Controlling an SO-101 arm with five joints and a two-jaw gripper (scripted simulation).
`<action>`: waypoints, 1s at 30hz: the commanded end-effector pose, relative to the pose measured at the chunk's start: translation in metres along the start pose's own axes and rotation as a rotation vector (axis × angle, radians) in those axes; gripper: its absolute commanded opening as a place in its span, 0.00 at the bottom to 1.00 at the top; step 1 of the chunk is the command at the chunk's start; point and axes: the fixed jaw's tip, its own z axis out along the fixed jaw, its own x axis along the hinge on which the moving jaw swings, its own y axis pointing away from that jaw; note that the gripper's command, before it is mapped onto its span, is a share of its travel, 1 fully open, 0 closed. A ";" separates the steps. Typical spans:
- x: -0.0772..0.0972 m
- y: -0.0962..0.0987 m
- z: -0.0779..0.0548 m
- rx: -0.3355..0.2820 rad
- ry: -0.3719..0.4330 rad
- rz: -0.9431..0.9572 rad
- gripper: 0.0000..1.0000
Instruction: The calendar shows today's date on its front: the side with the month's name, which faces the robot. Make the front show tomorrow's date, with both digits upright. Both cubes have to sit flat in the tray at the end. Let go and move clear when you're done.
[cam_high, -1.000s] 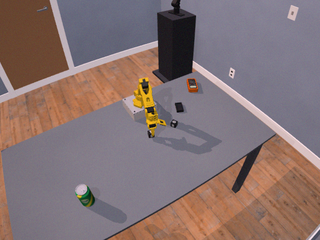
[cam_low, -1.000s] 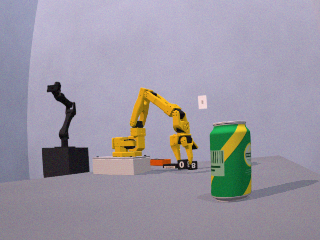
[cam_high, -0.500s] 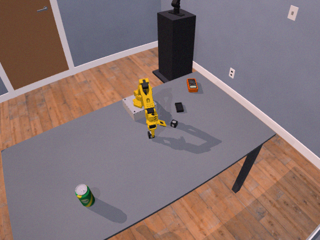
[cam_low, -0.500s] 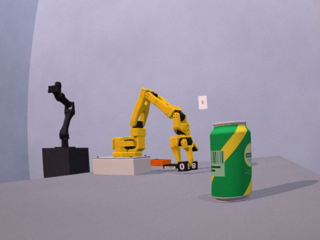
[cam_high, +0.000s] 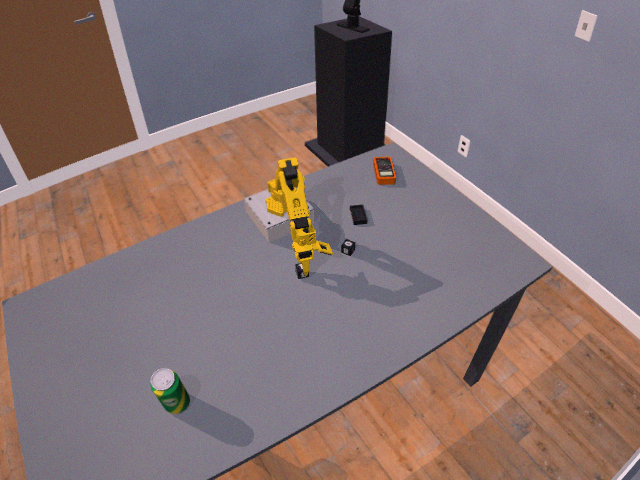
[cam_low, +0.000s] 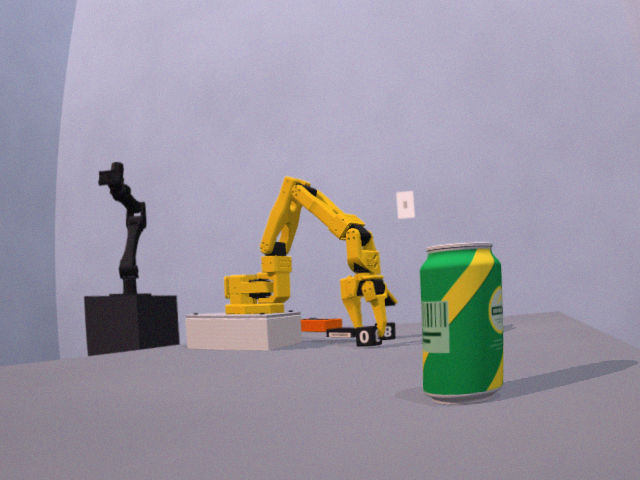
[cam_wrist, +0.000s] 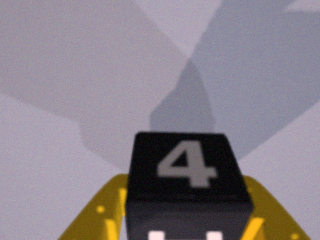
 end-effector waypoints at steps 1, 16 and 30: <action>0.002 0.005 0.005 -0.023 -0.001 0.000 0.00; 0.002 0.005 0.005 -0.023 -0.001 0.000 0.18; 0.002 0.005 0.005 -0.023 -0.001 0.000 0.26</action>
